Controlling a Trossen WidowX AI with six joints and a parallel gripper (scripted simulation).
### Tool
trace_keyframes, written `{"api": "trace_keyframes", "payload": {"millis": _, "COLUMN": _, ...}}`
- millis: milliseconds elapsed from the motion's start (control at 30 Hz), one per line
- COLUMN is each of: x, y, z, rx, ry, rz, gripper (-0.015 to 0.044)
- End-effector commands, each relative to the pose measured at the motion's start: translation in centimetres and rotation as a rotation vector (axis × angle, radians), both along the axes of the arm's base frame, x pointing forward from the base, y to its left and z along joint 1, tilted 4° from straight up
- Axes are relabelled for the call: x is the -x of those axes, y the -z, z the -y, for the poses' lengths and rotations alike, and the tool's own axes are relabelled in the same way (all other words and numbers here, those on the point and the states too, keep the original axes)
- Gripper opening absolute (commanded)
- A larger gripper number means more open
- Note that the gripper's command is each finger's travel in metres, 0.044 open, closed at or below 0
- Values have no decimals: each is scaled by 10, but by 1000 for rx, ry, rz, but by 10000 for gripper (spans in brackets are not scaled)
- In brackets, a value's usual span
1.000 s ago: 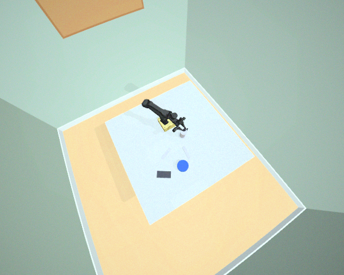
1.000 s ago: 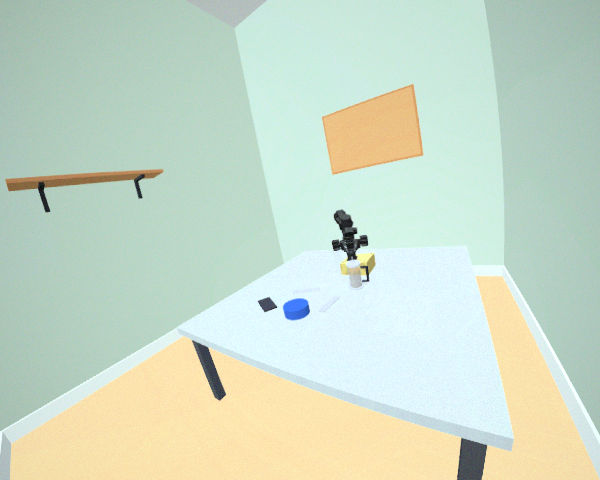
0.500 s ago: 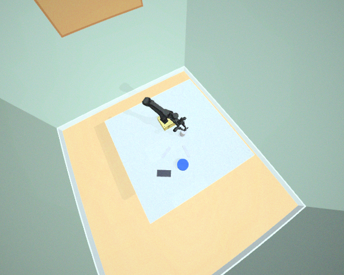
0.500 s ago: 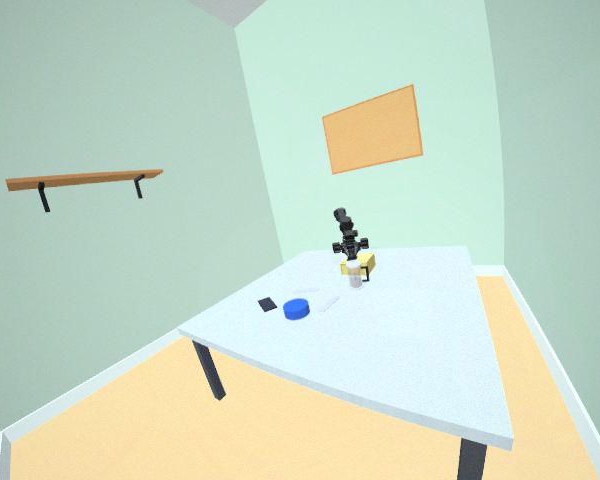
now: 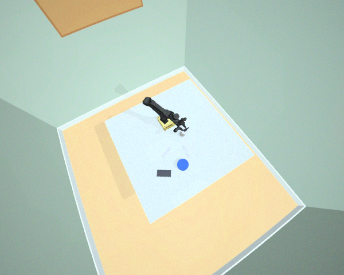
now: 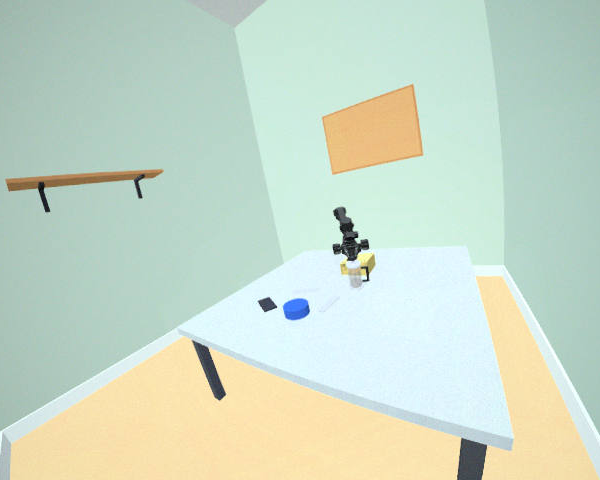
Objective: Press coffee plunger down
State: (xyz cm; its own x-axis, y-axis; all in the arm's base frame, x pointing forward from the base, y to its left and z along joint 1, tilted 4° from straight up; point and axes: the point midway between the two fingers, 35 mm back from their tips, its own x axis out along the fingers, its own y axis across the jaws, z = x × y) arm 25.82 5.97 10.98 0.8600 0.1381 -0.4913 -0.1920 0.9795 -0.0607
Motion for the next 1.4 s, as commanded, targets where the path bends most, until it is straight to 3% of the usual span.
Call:
{"api": "trace_keyframes", "payload": {"millis": 0, "x": 0, "y": 7, "z": 1, "rx": 13, "ry": -2, "rz": -25, "gripper": 118}}
{"api": "trace_keyframes", "payload": {"millis": 900, "x": -4, "y": 2, "z": -1, "rx": 4, "ry": 0, "rz": -8, "gripper": 118}}
{"api": "trace_keyframes", "payload": {"millis": 1300, "x": -4, "y": 2, "z": -1, "rx": 4, "ry": 0, "rz": -8, "gripper": 433}}
{"api": "trace_keyframes", "payload": {"millis": 1367, "x": -4, "y": 2, "z": -1, "rx": 4, "ry": 0, "rz": -8, "gripper": 440}}
